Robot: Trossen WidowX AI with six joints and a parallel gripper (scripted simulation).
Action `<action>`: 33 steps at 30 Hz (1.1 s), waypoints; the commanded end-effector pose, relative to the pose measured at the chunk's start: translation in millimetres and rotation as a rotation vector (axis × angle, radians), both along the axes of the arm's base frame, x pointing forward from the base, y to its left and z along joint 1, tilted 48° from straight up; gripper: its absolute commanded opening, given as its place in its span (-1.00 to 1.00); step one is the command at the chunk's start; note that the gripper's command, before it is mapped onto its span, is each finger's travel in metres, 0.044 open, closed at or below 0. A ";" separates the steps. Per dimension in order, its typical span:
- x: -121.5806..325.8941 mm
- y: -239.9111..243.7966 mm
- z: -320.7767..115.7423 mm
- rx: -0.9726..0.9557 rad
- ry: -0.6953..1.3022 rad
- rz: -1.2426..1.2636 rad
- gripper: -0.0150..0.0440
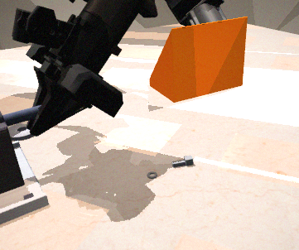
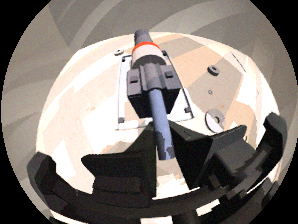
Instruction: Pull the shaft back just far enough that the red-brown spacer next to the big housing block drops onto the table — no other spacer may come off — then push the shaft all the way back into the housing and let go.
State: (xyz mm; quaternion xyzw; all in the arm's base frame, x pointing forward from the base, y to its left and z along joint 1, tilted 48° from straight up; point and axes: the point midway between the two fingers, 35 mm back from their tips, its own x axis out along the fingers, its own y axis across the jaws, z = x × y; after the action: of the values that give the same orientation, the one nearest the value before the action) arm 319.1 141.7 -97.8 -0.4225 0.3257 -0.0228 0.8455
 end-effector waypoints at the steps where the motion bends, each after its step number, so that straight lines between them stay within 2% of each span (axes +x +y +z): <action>1: -0.6 -0.5 0.4 0.002 -0.002 -0.004 -0.49; 33: -3.5 -1.3 0.6 0.002 -0.002 -0.004 -0.49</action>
State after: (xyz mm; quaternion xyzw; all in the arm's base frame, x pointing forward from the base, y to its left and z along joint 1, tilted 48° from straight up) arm 316.1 140.9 -97.6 -0.4226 0.3259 -0.0226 0.8454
